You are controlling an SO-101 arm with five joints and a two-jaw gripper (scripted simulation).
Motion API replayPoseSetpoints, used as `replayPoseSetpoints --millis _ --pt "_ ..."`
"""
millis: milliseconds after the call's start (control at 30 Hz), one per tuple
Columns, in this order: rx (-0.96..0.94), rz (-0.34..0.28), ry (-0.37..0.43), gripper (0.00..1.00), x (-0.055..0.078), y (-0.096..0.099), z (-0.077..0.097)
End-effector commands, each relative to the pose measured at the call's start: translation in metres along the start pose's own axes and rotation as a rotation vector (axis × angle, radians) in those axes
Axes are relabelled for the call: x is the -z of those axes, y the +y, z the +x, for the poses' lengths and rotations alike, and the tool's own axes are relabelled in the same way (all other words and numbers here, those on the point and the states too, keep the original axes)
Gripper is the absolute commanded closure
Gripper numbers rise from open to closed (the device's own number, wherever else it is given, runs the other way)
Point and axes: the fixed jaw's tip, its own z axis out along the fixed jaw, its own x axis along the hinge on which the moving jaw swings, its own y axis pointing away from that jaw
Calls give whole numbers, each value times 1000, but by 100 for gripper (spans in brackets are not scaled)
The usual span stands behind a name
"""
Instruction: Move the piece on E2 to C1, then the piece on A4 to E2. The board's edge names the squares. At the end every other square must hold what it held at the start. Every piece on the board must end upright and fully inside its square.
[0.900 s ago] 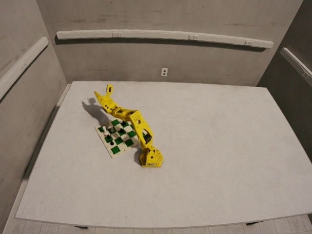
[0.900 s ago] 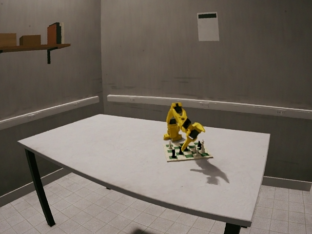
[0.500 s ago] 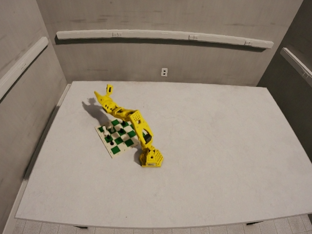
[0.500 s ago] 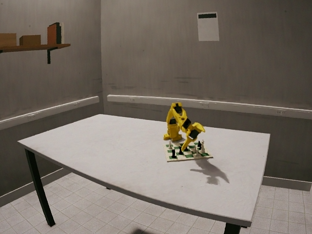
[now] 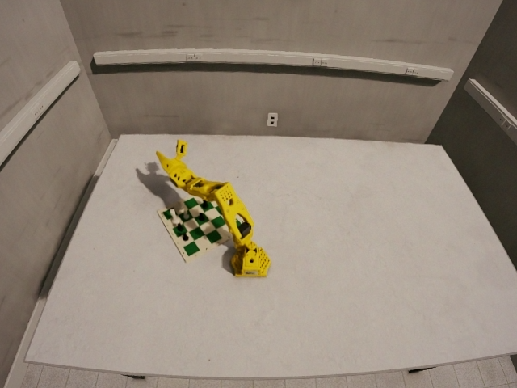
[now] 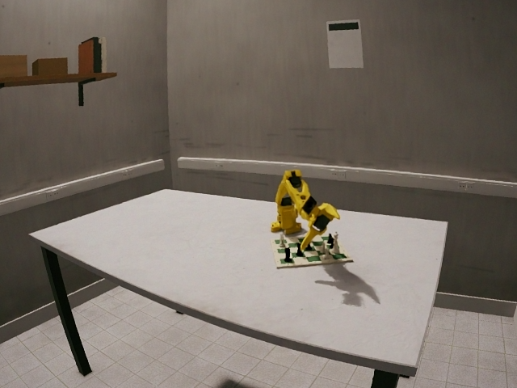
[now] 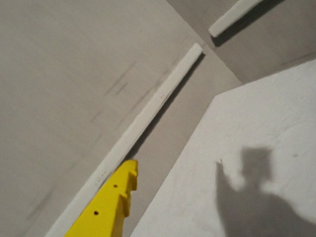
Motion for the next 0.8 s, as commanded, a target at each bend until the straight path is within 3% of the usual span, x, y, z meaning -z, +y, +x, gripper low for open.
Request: replayPoseSetpoints --millis 0,767 --pt "-1 -5 -4 0 0 2 -2" --pt "-1 -5 -4 0 0 2 -2"
